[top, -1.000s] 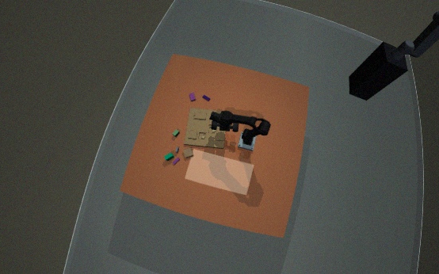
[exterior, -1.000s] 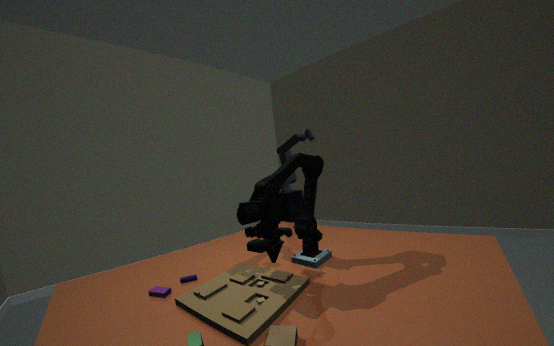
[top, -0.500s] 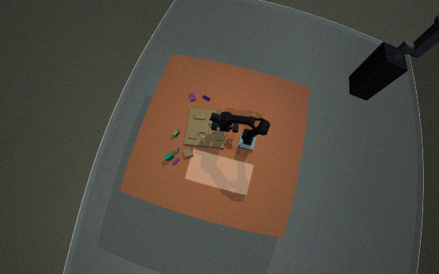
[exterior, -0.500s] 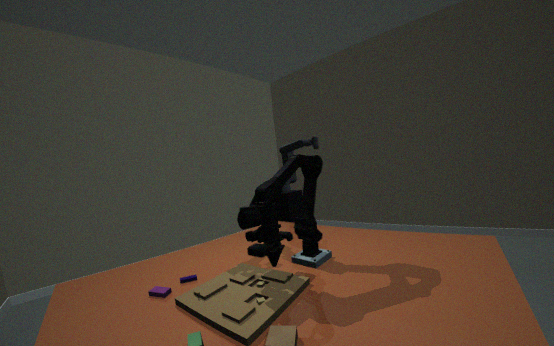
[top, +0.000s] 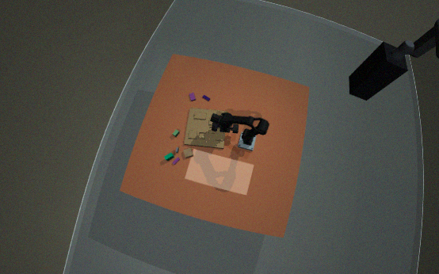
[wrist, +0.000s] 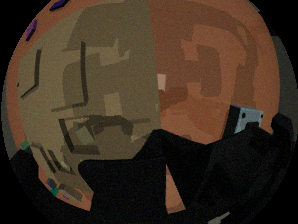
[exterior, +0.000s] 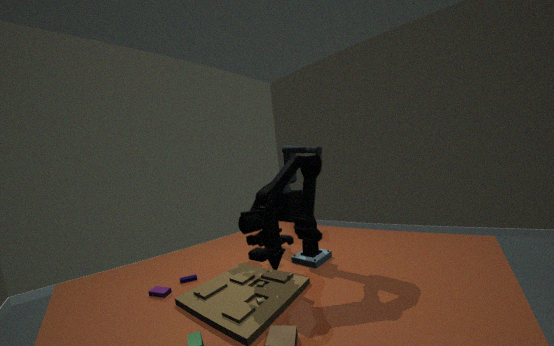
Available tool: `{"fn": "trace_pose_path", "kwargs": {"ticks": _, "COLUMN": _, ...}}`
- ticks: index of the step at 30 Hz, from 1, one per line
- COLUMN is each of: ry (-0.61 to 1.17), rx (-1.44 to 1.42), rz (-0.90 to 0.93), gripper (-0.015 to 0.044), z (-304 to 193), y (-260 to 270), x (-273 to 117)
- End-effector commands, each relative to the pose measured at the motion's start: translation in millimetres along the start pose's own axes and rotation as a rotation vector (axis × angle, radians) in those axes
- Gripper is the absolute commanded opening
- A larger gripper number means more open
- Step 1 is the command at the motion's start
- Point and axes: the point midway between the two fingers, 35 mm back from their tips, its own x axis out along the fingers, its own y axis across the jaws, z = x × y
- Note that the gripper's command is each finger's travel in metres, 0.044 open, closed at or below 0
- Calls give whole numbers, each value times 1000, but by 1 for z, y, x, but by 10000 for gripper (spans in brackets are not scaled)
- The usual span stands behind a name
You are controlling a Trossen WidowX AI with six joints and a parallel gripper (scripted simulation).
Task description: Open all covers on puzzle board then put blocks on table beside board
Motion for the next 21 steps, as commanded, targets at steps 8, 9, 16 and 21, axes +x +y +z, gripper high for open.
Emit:
{"fn": "trace_pose_path", "kwargs": {"ticks": 8, "ry": -3, "rx": 2, "rz": -8, "gripper": 0, "z": 2, "y": 5, "x": 4}}
{"fn": "trace_pose_path", "kwargs": {"ticks": 9, "ry": -4, "rx": 2, "rz": -8, "gripper": 0, "z": 3, "y": 6, "x": 5}}
{"fn": "trace_pose_path", "kwargs": {"ticks": 16, "ry": -4, "rx": 2, "rz": -7, "gripper": 0, "z": 6, "y": 14, "x": 5}}
{"fn": "trace_pose_path", "kwargs": {"ticks": 21, "ry": -4, "rx": 2, "rz": -7, "gripper": 0, "z": 6, "y": 18, "x": 5}}
